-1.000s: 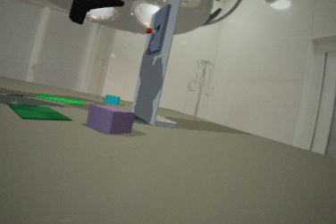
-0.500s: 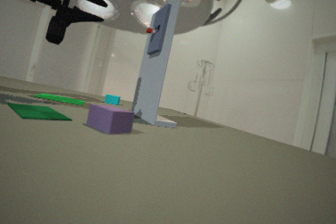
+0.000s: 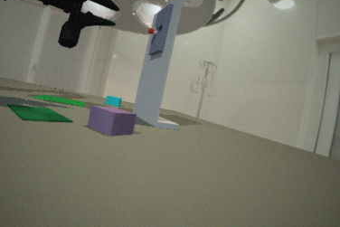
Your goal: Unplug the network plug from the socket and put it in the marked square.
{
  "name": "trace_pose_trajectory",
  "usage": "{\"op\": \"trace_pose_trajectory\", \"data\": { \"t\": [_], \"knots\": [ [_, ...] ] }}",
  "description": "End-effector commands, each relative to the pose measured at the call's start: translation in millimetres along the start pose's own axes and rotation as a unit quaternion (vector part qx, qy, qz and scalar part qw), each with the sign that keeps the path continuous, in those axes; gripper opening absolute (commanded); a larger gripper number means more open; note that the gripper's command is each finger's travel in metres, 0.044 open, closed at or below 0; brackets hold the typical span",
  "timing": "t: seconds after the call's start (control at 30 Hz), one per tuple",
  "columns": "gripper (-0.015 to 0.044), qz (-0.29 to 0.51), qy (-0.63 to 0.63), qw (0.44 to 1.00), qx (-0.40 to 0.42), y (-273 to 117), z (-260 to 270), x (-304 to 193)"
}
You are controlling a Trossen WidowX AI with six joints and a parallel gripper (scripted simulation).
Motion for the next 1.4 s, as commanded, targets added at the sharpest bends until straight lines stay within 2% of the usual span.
{"op": "trace_pose_trajectory", "data": {
  "t": [0.0, 1.37],
  "knots": [
    [0.0156, -0.001, 0.003, 1.000, 0.001, 18.4, 0.3, 5.0],
    [0.0156, -0.001, 0.002, 1.000, 0.004, 83.1, 2.4, 21.3]
  ]
}}
Point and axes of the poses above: the point midway between the two fingers, 35 mm back from their tips, its own y axis out along the fingers, its own z axis across the jaws, x = y × z, the point moved 6 cm from there along -y, back along the fingers, and after that the axes turned 6 degrees about y, right-handed, at the moved point
